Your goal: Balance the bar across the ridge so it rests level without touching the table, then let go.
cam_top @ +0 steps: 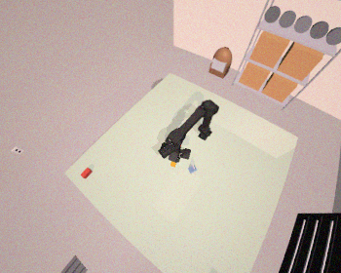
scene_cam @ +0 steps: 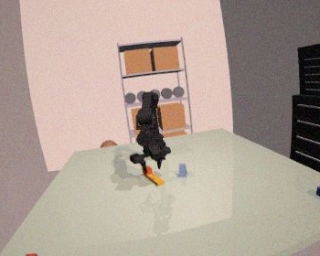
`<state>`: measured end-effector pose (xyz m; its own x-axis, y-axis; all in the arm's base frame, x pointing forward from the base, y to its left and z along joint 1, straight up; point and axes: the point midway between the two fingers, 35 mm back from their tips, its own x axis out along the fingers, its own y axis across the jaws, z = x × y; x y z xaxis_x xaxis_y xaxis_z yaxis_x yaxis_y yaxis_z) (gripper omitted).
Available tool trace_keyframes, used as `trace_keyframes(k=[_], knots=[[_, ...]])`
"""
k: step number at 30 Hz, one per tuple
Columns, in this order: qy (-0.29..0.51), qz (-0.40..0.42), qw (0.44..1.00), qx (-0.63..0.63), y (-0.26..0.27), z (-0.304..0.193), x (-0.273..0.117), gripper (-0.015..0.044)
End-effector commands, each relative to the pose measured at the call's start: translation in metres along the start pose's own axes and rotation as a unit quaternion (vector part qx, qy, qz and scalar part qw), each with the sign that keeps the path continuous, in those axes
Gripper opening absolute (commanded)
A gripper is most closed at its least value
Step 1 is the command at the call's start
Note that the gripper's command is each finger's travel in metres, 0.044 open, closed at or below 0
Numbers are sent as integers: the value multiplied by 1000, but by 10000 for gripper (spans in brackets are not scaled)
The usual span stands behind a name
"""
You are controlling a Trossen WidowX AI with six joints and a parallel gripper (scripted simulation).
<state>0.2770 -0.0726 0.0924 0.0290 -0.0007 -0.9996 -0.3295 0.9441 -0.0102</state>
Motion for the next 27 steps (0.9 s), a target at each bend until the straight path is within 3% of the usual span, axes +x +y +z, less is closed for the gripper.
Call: trace_keyframes(k=[1,27], knots=[[2,-3,1000,-4,0,-3,19,315],[2,-3,1000,-4,0,-3,45,315]])
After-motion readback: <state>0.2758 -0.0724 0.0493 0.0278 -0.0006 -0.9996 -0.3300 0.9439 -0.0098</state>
